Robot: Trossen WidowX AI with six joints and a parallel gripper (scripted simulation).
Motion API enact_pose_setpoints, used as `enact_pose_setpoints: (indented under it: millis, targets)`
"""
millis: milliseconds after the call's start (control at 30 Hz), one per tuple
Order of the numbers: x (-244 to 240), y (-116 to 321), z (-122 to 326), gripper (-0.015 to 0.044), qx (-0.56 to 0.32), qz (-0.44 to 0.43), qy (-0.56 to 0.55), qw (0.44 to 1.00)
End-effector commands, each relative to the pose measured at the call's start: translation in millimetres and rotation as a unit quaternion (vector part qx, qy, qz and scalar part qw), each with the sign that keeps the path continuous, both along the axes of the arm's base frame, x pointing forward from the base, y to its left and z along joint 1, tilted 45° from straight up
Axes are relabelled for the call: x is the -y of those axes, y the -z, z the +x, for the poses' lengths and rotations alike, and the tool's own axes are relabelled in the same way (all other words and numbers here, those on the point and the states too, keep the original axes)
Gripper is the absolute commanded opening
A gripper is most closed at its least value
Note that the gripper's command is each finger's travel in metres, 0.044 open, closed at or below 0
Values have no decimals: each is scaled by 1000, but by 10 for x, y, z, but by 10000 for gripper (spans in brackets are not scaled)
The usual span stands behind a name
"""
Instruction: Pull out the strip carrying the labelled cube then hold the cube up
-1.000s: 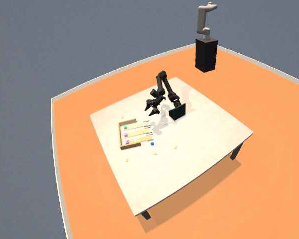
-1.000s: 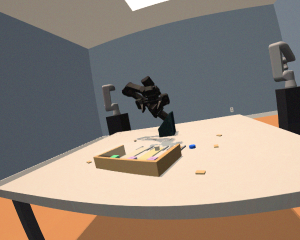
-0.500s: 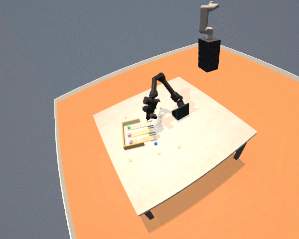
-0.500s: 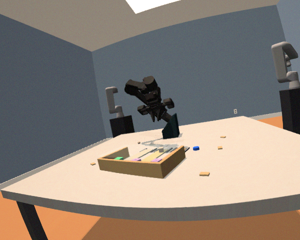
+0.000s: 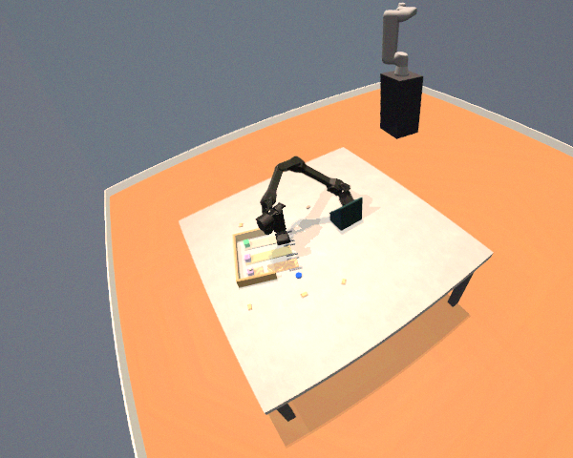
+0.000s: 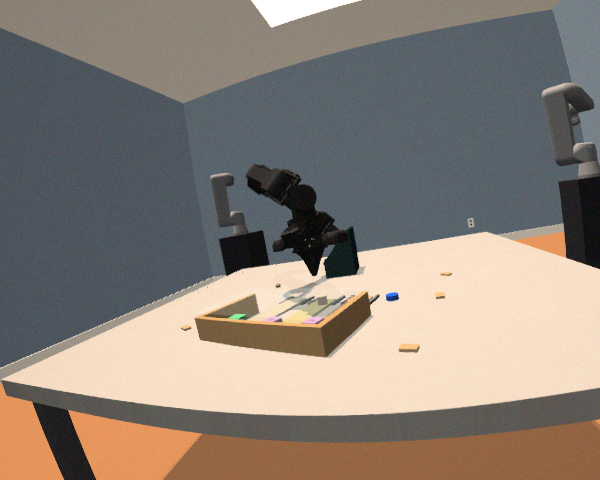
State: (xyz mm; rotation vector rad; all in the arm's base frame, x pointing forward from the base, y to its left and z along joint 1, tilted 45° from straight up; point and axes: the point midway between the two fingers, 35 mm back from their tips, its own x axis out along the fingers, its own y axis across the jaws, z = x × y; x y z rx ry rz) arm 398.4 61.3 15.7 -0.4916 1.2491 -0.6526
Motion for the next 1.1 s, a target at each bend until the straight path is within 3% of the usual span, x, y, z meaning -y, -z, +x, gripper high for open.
enact_pose_setpoints:
  millis: [0,1067]
  targets:
    - [-5,21,-4,0,-7,1,13,1000]
    - [320,395,66,0,-7,1,13,1000]
